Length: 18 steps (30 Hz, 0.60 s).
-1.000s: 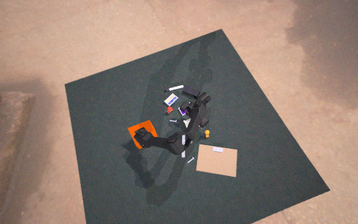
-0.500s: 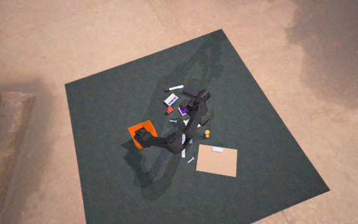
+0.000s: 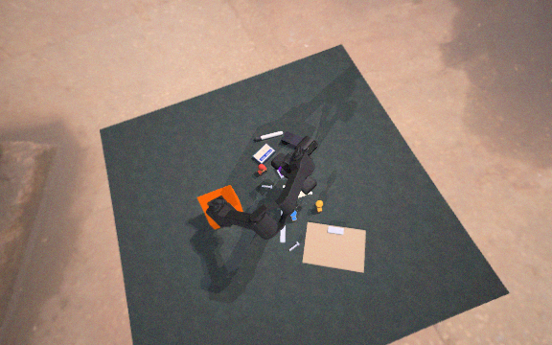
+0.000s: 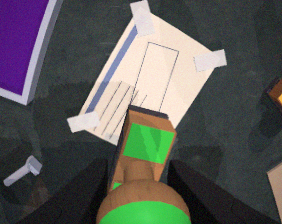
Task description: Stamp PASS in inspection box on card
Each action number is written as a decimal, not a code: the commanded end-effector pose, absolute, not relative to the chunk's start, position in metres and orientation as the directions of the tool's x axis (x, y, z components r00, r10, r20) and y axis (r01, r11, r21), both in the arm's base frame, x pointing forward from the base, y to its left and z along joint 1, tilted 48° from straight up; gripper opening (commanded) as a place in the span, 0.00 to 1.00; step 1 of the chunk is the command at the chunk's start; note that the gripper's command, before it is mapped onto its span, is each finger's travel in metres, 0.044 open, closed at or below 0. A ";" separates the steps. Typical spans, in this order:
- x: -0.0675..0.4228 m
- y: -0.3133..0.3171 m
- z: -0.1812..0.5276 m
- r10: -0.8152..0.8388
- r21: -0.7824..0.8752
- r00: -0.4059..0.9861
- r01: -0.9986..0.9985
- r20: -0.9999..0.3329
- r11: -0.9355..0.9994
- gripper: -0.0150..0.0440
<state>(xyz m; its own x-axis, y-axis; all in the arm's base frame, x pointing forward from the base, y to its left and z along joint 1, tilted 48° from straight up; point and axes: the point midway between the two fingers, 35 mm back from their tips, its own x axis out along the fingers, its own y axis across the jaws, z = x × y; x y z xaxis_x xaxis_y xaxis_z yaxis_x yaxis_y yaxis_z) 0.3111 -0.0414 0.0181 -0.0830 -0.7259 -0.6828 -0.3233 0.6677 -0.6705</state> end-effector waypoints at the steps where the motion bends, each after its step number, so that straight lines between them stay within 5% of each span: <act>1: 0.294 -0.034 0.018 -0.722 -0.670 -0.075 -0.317 -0.688 0.671 0.25; 18: 0.219 -0.023 0.010 -0.723 -0.671 -0.079 -0.317 -0.686 0.671 0.25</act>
<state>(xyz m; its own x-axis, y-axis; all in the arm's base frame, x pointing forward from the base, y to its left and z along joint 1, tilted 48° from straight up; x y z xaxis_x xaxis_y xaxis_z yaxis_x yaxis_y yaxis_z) 0.2341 -0.0243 0.0109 -0.0845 -0.7258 -0.6827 -0.3249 0.6678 -0.6697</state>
